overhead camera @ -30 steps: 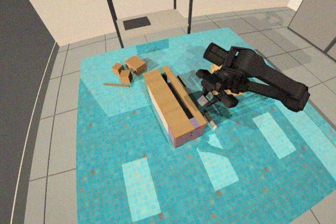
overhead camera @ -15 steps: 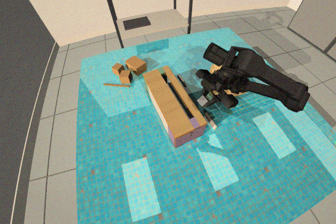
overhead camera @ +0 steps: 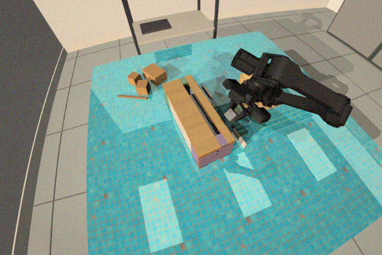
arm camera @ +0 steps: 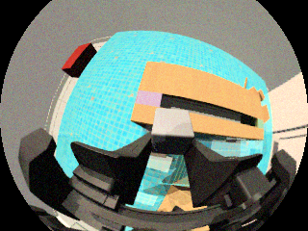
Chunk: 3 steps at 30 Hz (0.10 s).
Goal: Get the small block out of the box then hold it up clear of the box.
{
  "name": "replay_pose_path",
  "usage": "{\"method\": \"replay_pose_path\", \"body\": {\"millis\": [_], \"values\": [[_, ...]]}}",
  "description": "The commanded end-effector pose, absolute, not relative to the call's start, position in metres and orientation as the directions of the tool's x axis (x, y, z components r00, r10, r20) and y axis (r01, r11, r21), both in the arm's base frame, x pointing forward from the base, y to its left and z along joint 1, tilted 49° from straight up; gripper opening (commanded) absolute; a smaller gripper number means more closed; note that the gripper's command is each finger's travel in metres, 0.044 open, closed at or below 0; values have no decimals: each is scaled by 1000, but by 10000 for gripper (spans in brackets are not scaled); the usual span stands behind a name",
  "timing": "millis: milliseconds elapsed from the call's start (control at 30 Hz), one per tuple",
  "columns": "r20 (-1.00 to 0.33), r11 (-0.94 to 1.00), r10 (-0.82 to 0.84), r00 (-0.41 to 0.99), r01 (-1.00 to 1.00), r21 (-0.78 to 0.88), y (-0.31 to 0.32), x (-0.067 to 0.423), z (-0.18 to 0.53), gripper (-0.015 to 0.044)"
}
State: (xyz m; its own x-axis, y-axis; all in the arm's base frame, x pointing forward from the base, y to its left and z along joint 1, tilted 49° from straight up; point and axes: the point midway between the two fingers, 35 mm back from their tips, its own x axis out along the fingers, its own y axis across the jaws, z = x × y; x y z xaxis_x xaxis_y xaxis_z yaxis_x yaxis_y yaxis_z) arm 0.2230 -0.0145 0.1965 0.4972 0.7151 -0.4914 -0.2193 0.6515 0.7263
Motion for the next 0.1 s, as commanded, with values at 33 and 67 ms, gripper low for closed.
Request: {"method": "replay_pose_path", "body": {"millis": [33, 67], "values": [[-487, 649, 715, 502, -217, 729, -15, 224, 198, 0], [-487, 649, 715, 502, -217, 729, -15, 224, 198, 0]]}}
